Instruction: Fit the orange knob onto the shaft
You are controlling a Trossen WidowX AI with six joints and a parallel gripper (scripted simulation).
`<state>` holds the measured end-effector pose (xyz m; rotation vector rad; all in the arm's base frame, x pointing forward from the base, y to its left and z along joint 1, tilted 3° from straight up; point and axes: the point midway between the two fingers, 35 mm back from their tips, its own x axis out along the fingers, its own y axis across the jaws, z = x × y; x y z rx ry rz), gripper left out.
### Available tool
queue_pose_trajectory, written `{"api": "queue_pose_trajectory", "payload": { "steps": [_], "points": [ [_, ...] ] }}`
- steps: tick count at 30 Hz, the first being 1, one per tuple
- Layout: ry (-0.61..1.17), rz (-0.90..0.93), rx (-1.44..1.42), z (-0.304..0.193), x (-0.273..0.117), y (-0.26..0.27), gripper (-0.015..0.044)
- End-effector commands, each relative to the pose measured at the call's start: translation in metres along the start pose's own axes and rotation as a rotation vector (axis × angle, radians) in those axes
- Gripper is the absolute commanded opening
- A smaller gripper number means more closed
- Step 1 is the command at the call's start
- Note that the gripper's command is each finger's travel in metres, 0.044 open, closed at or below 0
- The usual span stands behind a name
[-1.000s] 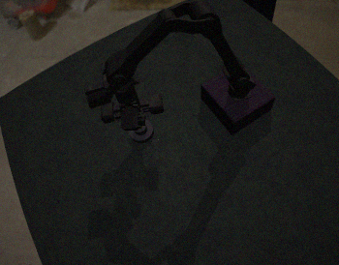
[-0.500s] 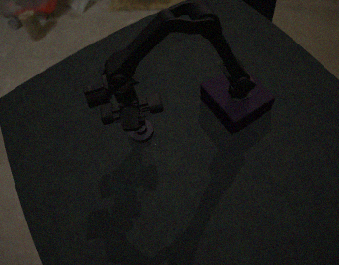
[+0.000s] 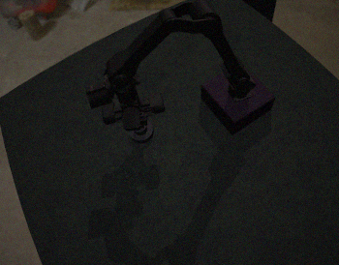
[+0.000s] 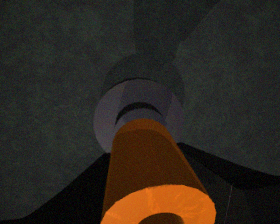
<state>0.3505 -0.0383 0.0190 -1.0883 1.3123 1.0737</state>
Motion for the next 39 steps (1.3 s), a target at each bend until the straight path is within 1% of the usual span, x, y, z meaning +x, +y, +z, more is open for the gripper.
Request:
{"api": "queue_pose_trajectory", "payload": {
  "steps": [1,11,18,39],
  "points": [
    [0.004,-0.005,-0.006,-0.0005,0.0003,-0.0016,0.0],
    [0.004,-0.005,-0.015,-0.0006,-0.0045,-0.004,0.0],
    [0.004,-0.005,-0.216,-0.0004,-0.0048,-0.0051,0.0],
    [0.004,-0.005,-0.216,-0.0006,-0.0001,-0.0024,0.0]
  ]
}}
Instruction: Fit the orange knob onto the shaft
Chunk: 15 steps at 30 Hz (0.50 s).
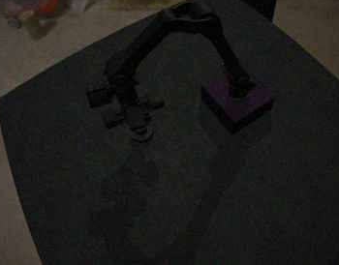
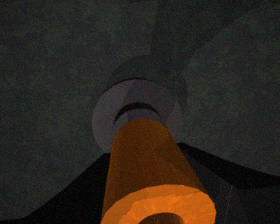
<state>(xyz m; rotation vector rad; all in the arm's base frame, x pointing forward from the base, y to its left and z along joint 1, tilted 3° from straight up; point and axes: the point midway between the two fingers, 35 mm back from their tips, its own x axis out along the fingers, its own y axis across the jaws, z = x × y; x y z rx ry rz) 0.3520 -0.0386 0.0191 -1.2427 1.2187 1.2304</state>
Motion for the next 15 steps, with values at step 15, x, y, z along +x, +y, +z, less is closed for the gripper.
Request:
{"api": "queue_pose_trajectory", "payload": {
  "steps": [15],
  "points": [
    [0.005,-0.003,-0.093,-0.001,-0.0049,-0.0022,0.0]
  ]
}}
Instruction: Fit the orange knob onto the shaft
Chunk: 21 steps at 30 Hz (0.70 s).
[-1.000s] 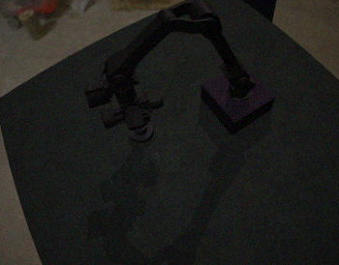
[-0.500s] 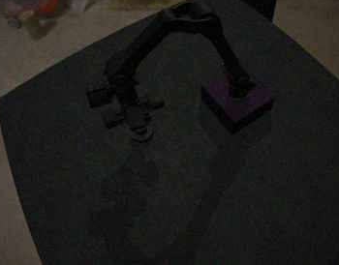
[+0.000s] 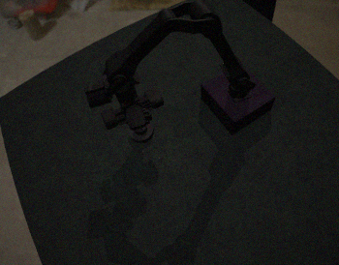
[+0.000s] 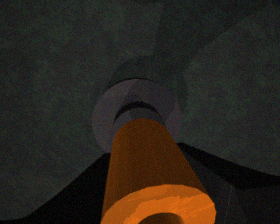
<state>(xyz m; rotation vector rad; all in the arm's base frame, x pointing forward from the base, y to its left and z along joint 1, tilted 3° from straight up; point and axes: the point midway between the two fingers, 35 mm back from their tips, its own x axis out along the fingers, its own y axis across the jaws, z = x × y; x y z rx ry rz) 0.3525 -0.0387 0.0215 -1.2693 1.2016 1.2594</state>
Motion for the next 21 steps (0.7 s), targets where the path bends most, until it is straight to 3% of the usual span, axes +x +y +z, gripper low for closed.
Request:
{"api": "queue_pose_trajectory", "payload": {
  "steps": [1,21],
  "points": [
    [0.005,-0.004,-0.094,-0.0009,-0.0024,-0.0019,0.0],
    [0.005,-0.003,-0.179,-0.0007,0.0025,-0.0004,0.0]
  ]
}}
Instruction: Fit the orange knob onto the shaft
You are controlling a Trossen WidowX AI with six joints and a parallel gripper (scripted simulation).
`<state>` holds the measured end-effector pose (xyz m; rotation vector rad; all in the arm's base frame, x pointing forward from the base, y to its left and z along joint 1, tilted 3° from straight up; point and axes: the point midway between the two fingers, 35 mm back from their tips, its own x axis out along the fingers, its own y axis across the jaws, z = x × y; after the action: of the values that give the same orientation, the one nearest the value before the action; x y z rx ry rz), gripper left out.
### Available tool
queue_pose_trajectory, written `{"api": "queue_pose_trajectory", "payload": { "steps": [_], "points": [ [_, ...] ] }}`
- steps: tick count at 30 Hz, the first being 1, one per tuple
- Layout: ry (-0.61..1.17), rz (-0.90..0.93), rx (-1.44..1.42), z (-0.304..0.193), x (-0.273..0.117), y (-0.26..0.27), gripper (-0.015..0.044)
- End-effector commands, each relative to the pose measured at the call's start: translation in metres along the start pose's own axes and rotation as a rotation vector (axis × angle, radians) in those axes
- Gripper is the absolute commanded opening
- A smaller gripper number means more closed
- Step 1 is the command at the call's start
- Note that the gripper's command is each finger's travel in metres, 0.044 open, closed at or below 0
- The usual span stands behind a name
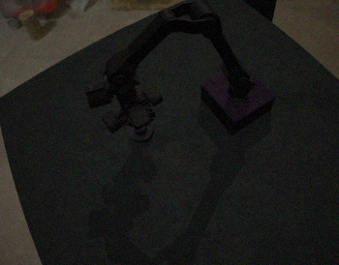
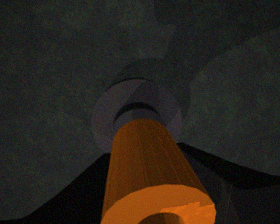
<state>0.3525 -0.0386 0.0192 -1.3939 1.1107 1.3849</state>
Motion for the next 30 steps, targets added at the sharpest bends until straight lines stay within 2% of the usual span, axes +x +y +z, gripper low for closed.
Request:
{"api": "queue_pose_trajectory", "payload": {
  "steps": [1,18,25,30],
  "points": [
    [0.005,-0.001,-0.007,-0.0008,0.0001,-0.0003,0.0],
    [0.005,-0.001,-0.007,-0.001,-0.0045,-0.0007,0.0],
    [0.005,-0.001,-0.206,-0.0012,-0.004,-0.0019,0.0],
    [0.005,-0.001,-0.216,-0.001,-0.002,-0.0017,0.0]
  ]
}}
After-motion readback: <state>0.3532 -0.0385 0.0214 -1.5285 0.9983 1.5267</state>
